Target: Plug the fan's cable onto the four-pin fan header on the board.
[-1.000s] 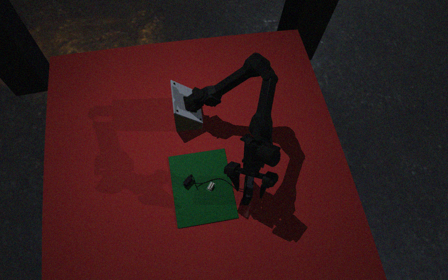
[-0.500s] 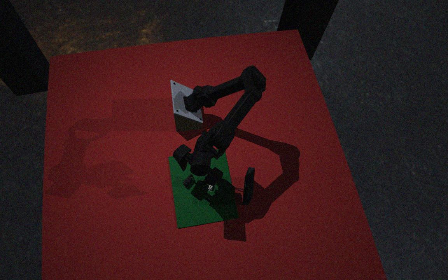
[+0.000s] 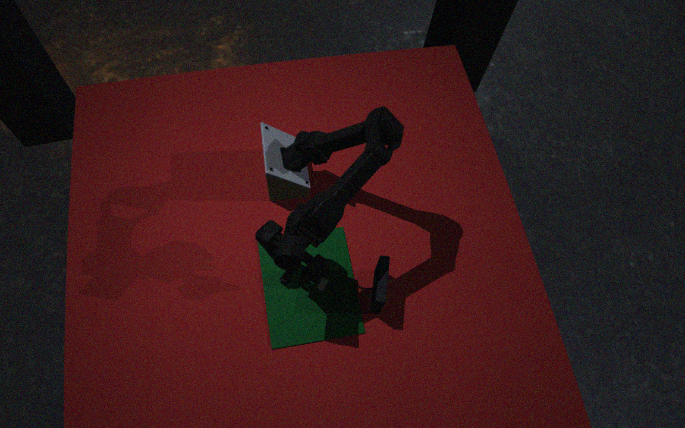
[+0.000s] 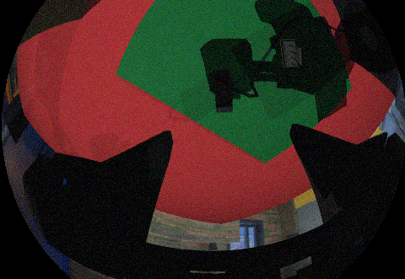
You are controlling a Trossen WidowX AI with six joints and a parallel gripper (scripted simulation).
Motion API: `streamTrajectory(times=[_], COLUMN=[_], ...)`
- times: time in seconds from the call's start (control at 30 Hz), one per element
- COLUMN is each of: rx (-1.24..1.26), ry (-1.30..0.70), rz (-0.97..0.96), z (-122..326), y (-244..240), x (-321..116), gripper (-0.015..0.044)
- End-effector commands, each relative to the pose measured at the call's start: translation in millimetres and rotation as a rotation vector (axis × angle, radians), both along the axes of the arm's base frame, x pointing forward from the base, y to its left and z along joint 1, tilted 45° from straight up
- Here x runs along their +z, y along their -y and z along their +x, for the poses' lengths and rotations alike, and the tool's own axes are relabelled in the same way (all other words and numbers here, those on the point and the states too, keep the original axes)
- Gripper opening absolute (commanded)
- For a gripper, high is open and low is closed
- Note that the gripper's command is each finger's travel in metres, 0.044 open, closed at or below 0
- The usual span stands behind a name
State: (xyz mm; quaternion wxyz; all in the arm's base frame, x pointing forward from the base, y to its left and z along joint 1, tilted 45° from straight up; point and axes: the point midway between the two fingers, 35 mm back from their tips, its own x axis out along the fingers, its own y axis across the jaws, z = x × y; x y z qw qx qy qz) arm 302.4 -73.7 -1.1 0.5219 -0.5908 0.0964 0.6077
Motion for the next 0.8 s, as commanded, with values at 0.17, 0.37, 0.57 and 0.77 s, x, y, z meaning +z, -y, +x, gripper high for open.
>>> streamTrajectory(times=[0.17, 0.37, 0.57, 0.77], rx=[0.001, 0.001, 0.001, 0.001], ry=[-0.013, -0.013, -0.013, -0.013], rz=[0.017, 0.017, 0.017, 0.018], z=[-3, -2, -1, 0], y=[-24, -30, -37, -44], x=[-22, -28, -35, -42], gripper=[0.0440, 0.0440, 0.0440, 0.0440])
